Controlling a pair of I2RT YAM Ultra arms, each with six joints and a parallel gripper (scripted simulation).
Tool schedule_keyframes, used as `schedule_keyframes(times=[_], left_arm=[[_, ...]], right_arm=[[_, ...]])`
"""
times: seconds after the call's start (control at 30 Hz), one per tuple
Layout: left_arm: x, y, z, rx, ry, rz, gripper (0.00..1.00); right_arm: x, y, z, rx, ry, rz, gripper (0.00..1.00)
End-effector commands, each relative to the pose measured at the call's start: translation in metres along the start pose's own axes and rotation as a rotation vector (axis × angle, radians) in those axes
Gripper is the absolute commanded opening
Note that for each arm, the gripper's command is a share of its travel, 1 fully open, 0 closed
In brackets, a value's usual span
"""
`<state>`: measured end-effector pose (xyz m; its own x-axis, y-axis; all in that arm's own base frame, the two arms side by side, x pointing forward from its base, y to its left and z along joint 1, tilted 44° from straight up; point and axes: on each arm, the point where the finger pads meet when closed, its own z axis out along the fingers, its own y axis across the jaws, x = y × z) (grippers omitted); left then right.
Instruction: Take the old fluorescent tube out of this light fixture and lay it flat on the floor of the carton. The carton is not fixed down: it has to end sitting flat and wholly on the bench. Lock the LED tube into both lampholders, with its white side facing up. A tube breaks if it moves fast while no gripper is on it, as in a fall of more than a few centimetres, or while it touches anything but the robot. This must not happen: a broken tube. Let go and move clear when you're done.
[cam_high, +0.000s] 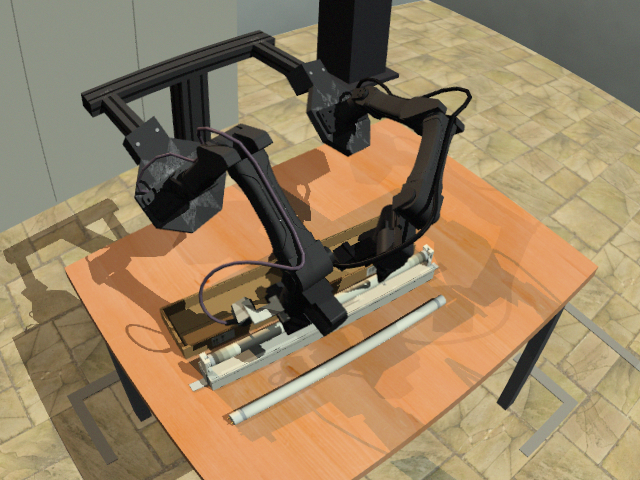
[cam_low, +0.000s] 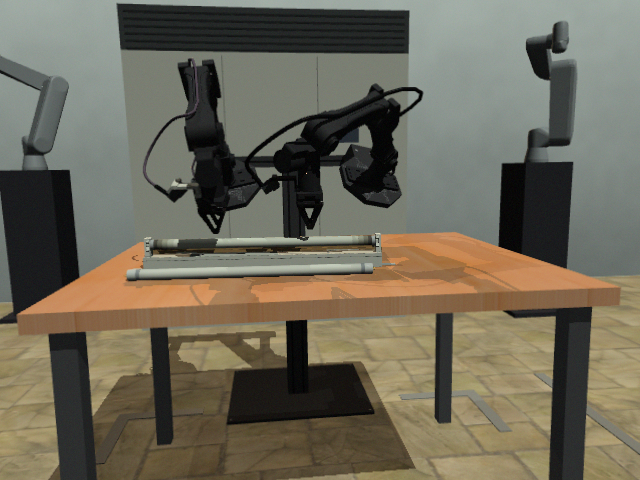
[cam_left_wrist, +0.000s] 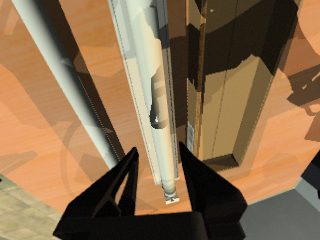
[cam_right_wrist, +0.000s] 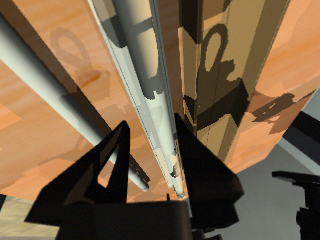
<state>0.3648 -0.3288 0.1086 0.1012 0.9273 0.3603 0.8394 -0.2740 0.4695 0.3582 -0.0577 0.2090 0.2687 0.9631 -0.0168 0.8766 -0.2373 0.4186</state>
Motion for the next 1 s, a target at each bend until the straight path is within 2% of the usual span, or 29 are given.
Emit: schedule_keyframes(times=[0.0, 0.1, 0.13, 0.23, 0.27, 0.3, 0.33, 0.47, 0.5, 0.6, 0.63, 0.67, 0.7, 0.8, 0.9, 0.97], left_arm=[[-0.021, 0.001, -0.014, -0.025, -0.05, 0.039, 0.49], [-0.021, 0.002, -0.017, -0.028, -0.054, 0.038, 0.49], [-0.02, 0.003, -0.019, -0.032, -0.057, 0.034, 0.49], [-0.02, 0.003, -0.019, -0.032, -0.057, 0.035, 0.49], [-0.021, -0.007, -0.004, -0.02, -0.046, 0.053, 0.49], [-0.015, -0.002, 0.004, -0.016, -0.04, 0.035, 0.49], [-0.005, 0.008, 0.002, -0.03, -0.047, 0.003, 0.49], [-0.007, 0.004, 0.015, -0.03, -0.048, 0.012, 0.49], [-0.012, -0.005, 0.025, -0.01, -0.032, 0.034, 0.49], [-0.012, -0.01, 0.021, 0.002, -0.025, 0.048, 0.49], [-0.022, -0.006, 0.026, -0.017, -0.04, 0.044, 0.49], [-0.023, -0.013, 0.033, -0.007, -0.034, 0.059, 0.49], [-0.012, -0.007, 0.044, 0.003, -0.02, 0.034, 0.49], [-0.01, -0.006, 0.052, 0.004, -0.017, 0.03, 0.49], [-0.015, -0.007, 0.054, -0.005, -0.026, 0.037, 0.49], [-0.015, 0.003, 0.033, -0.025, -0.043, 0.022, 0.49]], right_arm=[[-0.001, -0.012, -0.004, 0.024, -0.02, 0.002, 0.49], [-0.01, 0.003, -0.015, -0.023, -0.024, 0.031, 0.49], [-0.009, -0.004, 0.019, 0.021, -0.03, 0.026, 0.49], [-0.007, -0.001, 0.023, 0.005, -0.026, 0.007, 0.49], [-0.006, -0.001, 0.025, 0.005, -0.025, 0.005, 0.49], [-0.008, -0.001, 0.028, 0.005, -0.027, 0.01, 0.49], [-0.009, -0.001, 0.031, 0.004, -0.026, 0.01, 0.49], [-0.009, 0.0, 0.041, 0.0, -0.025, 0.01, 0.49], [-0.009, 0.0, 0.044, -0.001, -0.025, 0.011, 0.49], [-0.009, -0.005, 0.041, 0.021, -0.028, 0.025, 0.49], [0.001, 0.001, 0.043, -0.018, -0.002, -0.007, 0.49], [0.004, -0.002, 0.053, 0.004, 0.004, -0.013, 0.49], [0.0, -0.002, 0.057, 0.009, 0.002, -0.002, 0.49], [-0.005, -0.002, 0.063, 0.004, -0.002, 0.008, 0.49], [0.002, 0.004, 0.038, -0.02, -0.009, 0.002, 0.49], [-0.01, 0.004, 0.037, -0.022, -0.021, 0.028, 0.49]])
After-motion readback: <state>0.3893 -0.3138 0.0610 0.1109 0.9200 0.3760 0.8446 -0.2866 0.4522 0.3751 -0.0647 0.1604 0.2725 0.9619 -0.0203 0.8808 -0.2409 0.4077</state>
